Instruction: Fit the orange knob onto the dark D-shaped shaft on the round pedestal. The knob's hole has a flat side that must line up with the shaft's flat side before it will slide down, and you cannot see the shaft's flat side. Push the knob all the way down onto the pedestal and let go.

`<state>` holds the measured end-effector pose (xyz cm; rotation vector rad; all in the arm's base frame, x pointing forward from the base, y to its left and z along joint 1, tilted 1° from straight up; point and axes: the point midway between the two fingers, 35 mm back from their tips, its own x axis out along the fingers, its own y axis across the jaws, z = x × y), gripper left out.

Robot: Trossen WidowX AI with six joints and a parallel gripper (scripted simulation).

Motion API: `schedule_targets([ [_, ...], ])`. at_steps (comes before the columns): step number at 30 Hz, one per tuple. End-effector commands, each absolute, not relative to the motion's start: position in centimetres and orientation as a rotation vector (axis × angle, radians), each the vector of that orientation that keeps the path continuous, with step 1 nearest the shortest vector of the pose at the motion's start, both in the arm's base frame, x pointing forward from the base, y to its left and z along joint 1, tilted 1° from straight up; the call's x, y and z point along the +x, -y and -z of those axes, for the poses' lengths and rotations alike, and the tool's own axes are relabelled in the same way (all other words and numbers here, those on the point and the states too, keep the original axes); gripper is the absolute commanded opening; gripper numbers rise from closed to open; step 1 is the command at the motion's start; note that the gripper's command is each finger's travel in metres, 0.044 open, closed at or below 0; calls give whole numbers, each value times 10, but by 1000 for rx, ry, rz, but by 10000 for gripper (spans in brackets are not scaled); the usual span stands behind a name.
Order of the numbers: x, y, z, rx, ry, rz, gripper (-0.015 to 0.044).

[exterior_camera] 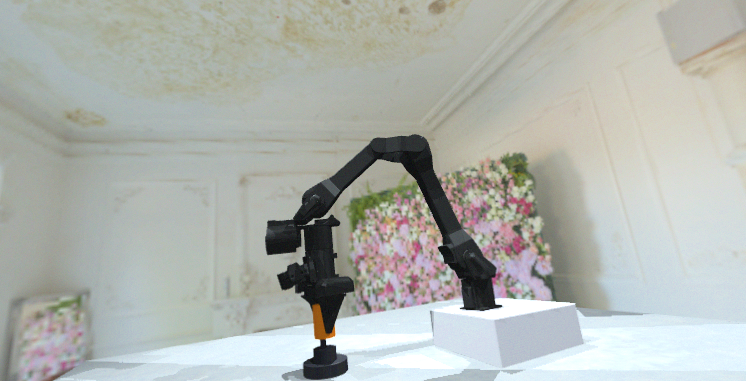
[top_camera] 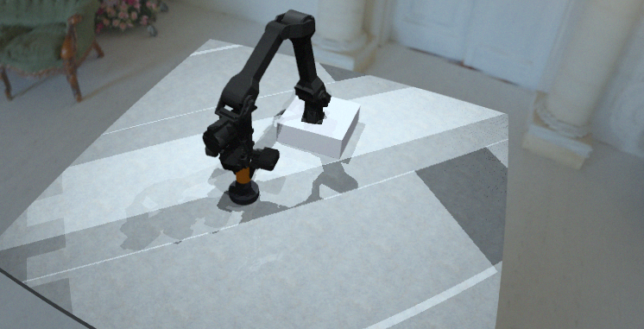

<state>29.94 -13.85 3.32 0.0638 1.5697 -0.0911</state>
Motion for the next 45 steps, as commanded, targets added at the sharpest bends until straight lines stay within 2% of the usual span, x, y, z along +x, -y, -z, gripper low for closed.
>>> schedule_targets([
  [1, 301, 140, -36, 60, -1563, 95, 0],
  [32, 299, 139, -37, 60, -1563, 95, 0],
  [45, 304, 142, -36, -105, -1565, -69, 0],
])
